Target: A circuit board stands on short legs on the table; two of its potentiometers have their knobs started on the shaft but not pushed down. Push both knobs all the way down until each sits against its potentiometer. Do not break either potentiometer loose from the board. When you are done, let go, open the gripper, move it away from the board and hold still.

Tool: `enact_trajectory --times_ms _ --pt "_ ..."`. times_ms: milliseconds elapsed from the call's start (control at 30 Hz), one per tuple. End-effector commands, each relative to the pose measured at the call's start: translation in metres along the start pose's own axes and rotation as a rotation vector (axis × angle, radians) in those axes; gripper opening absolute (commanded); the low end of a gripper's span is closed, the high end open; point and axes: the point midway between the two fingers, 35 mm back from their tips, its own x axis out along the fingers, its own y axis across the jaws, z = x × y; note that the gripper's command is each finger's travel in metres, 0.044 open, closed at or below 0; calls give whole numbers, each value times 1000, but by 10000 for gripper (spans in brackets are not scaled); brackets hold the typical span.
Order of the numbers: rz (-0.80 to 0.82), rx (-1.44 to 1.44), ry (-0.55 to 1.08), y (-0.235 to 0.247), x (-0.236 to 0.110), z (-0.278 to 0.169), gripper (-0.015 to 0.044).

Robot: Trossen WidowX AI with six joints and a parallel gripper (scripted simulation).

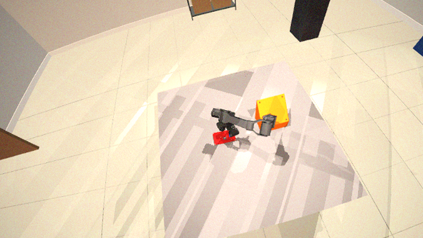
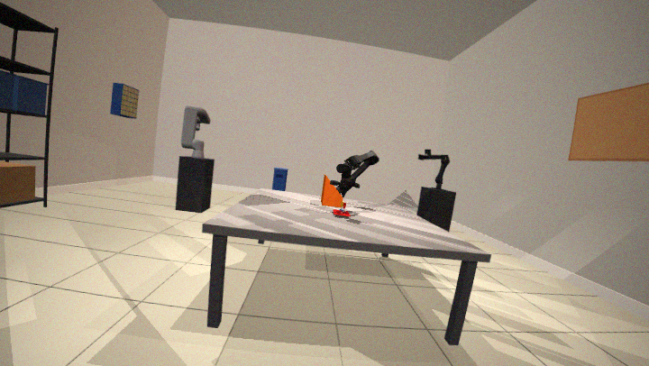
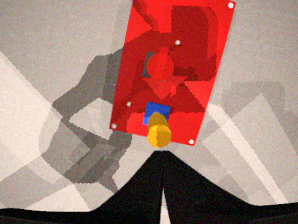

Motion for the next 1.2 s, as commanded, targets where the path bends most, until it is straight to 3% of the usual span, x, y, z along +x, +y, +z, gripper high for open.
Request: enact_trajectory --times_ms 0,500,1167 --pt "3 7 -7 -1 4 0 0" --pt "3 7 -7 0 25 0 0" --pt "4 7 -7 0 27 0 0"
